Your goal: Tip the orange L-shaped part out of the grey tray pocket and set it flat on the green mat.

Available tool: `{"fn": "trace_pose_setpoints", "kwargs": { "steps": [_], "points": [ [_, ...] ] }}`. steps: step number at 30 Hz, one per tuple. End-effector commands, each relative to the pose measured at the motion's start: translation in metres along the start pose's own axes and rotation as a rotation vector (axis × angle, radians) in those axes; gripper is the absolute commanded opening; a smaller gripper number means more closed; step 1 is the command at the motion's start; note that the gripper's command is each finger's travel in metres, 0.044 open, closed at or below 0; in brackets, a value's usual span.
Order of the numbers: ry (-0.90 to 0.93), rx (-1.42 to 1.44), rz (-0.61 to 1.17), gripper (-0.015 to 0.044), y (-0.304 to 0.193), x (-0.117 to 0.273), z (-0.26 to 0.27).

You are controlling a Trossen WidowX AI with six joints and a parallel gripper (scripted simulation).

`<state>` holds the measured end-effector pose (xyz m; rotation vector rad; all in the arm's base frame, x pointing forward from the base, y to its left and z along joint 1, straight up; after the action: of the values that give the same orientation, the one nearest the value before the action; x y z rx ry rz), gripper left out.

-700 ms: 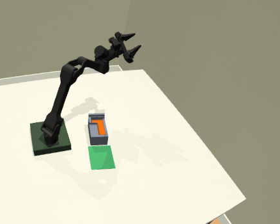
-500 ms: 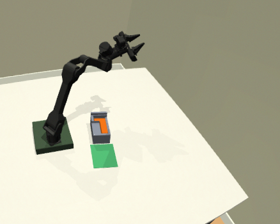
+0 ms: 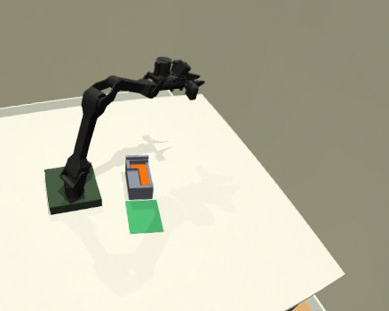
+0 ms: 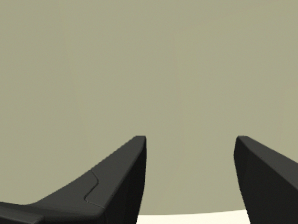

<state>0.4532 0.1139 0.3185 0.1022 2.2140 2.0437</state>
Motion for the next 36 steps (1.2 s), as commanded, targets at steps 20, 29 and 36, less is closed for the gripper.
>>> {"fn": "trace_pose_setpoints", "kwargs": {
  "steps": [20,29,36],
  "points": [
    [0.083,-0.040,1.300,0.0180,-0.074,0.116,-0.081],
    [0.028,-0.099,1.589,0.0180,-0.072,0.156,-0.098],
    [0.028,-0.099,1.589,0.0180,-0.085,0.155,-0.097]
  ]
}}
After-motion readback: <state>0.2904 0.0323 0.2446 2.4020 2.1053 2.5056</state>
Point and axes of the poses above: the point midway between the two fingers, 35 mm back from their tips, its own x axis back along the fingers, its own z axis across the jaws, y = z × x, the point moved 10 cm from there along x, back along the fingers, and after that the axes turned 12 degrees about x, right-handed, at the moved point
